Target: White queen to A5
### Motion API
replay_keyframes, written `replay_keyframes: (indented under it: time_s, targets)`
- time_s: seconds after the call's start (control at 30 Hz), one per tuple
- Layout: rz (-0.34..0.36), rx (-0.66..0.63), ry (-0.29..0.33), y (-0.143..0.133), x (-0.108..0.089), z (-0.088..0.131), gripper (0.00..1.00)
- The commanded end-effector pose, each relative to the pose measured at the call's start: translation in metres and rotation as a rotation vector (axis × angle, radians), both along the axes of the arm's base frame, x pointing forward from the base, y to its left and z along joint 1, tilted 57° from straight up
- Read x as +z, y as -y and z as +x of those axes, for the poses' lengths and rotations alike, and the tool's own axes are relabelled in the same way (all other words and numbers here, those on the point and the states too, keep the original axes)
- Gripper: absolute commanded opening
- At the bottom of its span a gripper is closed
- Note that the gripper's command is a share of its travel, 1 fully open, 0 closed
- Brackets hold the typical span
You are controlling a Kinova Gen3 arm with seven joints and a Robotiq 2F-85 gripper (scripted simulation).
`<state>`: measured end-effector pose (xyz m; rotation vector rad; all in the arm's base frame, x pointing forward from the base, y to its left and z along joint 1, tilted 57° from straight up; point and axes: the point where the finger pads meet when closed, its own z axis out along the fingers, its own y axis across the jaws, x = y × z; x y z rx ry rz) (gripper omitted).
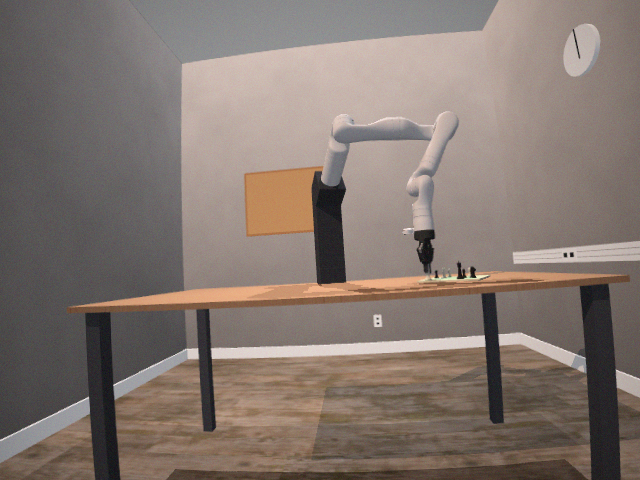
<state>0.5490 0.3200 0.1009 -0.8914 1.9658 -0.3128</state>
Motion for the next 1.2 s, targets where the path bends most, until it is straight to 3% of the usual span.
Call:
replay_keyframes:
  time_s: [0.0,0.13,0.17,0.23,0.27,0.33,0.37,0.5,0.53,0.6,0.63,1.17]
  targets:
    - [0.009,-0.003,0.000,-0.0006,-0.0007,0.0011,0.00]
    - [0.009,-0.003,0.000,-0.0006,-0.0007,0.0011,0.00]
    - [0.009,-0.003,0.000,-0.0006,-0.0007,0.0011,0.08]
    - [0.009,-0.003,0.000,-0.0006,-0.0007,0.0011,0.08]
    - [0.009,-0.003,0.000,-0.0006,-0.0007,0.0011,0.16]
    - [0.009,-0.003,0.000,-0.0006,-0.0007,0.0011,0.16]
    - [0.009,-0.003,0.000,-0.0006,-0.0007,0.0011,0.25]
    - [0.009,-0.003,0.000,-0.0006,-0.0007,0.0011,0.25]
    - [0.009,-0.003,0.000,-0.0006,-0.0007,0.0011,0.33]
    - [0.009,-0.003,0.000,-0.0006,-0.0007,0.0011,0.33]
    - [0.009,-0.003,0.000,-0.0006,-0.0007,0.0011,0.41]
    - [0.006,-0.007,-0.001,0.0031,0.0013,-0.0039,0.41]
